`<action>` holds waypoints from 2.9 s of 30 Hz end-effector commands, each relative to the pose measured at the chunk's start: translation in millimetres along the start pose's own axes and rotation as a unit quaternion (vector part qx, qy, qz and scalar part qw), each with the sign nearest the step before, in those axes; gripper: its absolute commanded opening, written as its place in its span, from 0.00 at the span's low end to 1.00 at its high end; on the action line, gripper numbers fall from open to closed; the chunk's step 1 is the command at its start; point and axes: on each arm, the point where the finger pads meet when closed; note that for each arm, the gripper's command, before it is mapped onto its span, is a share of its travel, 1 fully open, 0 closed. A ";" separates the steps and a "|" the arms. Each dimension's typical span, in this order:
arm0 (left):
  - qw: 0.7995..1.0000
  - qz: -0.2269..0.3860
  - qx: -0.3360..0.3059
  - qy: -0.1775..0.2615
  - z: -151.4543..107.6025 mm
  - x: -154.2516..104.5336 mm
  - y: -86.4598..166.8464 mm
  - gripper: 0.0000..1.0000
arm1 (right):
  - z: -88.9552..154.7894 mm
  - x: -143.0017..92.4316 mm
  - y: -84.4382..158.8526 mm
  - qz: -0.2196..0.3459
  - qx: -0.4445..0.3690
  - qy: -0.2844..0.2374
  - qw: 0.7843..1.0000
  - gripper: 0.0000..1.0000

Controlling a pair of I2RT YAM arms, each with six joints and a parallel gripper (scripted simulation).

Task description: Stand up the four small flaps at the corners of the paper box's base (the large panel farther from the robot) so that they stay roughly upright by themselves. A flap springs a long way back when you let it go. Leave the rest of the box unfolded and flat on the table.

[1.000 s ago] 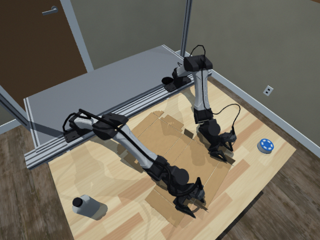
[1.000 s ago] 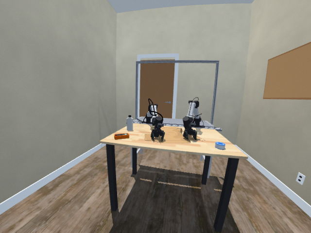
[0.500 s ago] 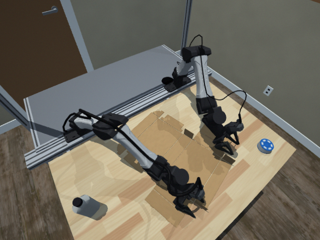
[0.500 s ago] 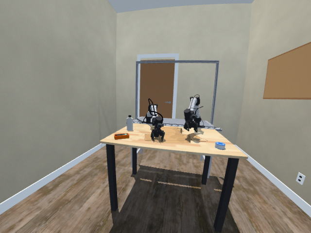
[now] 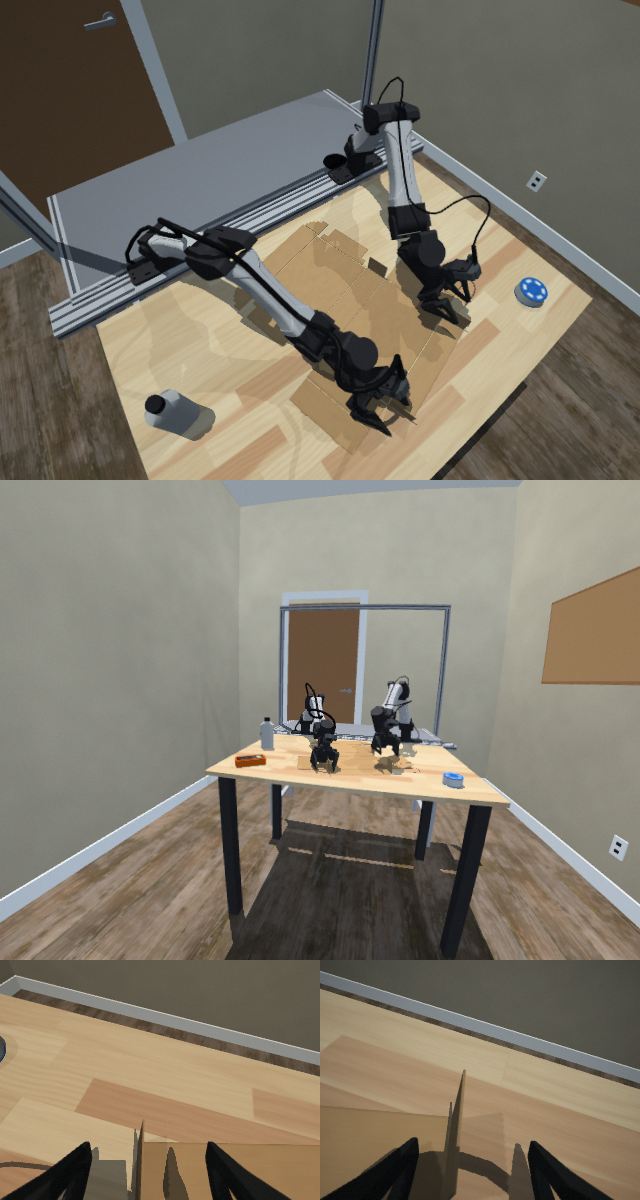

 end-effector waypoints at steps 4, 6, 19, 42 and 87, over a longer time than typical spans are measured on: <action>1.000 -0.014 -0.014 -0.004 -26.8 -3.9 -18.5 0.76 | -2.9 -3.1 -14.3 -0.010 -0.004 0.005 1.000 0.76; 0.999 -0.040 -0.036 0.002 -21.6 -19.1 -56.1 0.76 | -2.9 -3.1 -14.3 -0.010 -0.004 0.005 1.000 0.76; 1.000 -0.008 -0.010 -0.011 -15.5 8.3 10.2 0.76 | -2.9 -3.1 -14.3 -0.010 -0.004 0.005 1.000 0.76; 1.000 -0.023 -0.020 0.000 -32.8 12.9 11.4 0.76 | -2.9 -3.1 -14.3 -0.010 -0.004 0.005 1.000 0.76; 0.999 -0.040 -0.033 0.002 -37.3 10.3 -2.0 0.48 | -2.9 -3.1 -14.3 -0.010 -0.004 0.005 1.000 0.76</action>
Point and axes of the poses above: on each arm, the point where the finger pads meet when closed, its own x axis out along the fingers, its own z axis across the jaws, y = z × x, and after that the axes turned 2 degrees about x, right-handed
